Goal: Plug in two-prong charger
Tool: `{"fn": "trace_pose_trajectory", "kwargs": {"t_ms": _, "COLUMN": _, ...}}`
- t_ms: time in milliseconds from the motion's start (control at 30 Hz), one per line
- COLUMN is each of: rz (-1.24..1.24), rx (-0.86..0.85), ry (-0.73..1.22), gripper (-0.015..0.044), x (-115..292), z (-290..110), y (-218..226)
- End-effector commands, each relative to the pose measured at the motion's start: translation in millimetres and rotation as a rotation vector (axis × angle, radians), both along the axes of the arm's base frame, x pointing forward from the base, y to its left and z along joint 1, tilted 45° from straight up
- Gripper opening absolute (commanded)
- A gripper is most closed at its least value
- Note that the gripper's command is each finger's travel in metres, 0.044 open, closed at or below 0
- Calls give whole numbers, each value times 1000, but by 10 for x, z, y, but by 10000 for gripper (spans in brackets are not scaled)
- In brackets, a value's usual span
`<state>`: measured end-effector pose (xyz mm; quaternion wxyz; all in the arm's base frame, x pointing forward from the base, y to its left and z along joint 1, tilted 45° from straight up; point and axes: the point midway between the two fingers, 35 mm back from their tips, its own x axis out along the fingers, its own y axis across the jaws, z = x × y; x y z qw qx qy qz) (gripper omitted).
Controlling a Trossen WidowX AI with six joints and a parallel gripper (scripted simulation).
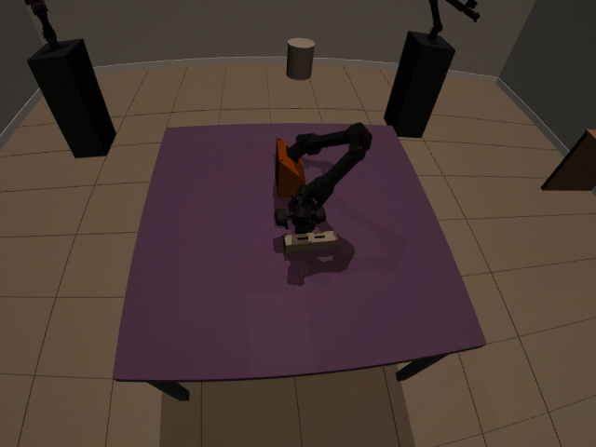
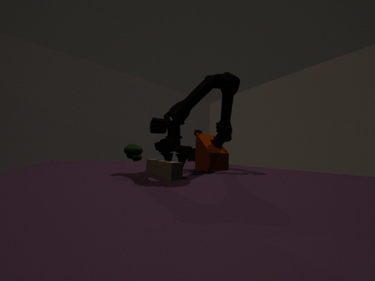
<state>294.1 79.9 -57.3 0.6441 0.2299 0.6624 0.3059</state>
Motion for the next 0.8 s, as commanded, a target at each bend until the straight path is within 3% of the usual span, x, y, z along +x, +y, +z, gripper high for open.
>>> {"fn": "trace_pose_trajectory", "kwargs": {"t_ms": 0, "rz": 2, "rx": -1, "ry": -3, "gripper": 440, "x": -48, "z": 1, "y": -5}}
{"fn": "trace_pose_trajectory", "kwargs": {"t_ms": 767, "rz": 2, "rx": -1, "ry": -1, "gripper": 440, "x": -307, "z": -18, "y": -19}}
